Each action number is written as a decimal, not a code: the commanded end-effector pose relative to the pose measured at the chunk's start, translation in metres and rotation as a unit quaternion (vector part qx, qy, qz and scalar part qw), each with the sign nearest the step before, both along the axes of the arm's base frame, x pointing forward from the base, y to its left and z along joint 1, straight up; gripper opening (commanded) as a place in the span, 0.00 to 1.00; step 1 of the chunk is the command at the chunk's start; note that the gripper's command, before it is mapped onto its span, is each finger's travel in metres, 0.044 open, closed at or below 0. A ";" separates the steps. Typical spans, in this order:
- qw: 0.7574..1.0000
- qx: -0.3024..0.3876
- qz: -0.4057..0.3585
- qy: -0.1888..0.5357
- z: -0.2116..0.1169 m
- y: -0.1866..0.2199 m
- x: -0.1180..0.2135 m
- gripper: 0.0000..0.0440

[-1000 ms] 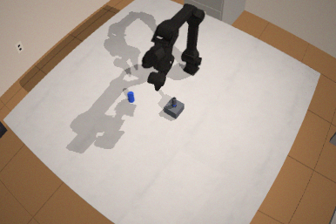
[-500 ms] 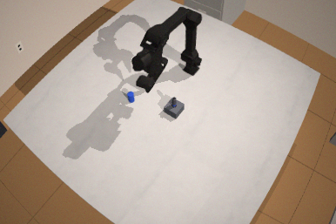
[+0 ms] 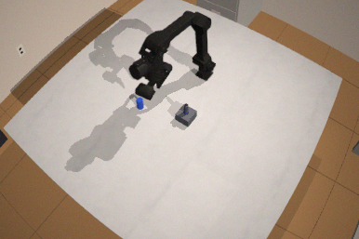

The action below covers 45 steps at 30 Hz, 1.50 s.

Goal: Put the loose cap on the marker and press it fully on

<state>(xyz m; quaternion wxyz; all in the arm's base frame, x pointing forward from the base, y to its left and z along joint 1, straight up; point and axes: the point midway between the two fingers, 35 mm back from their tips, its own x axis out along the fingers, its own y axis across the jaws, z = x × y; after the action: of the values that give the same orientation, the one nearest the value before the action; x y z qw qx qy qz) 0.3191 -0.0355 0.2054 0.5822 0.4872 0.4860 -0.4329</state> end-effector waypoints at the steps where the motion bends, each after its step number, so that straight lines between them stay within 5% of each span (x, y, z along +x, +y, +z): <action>1: 1.000 0.003 -0.015 0.010 -0.005 -0.007 0.002 0.76; 45: 0.990 0.035 -0.083 0.106 -0.082 -0.083 0.008 0.71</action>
<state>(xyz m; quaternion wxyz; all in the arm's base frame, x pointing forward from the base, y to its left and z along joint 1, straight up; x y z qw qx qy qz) 0.3276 -0.1166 0.1309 0.4778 0.4971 0.5103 -0.5140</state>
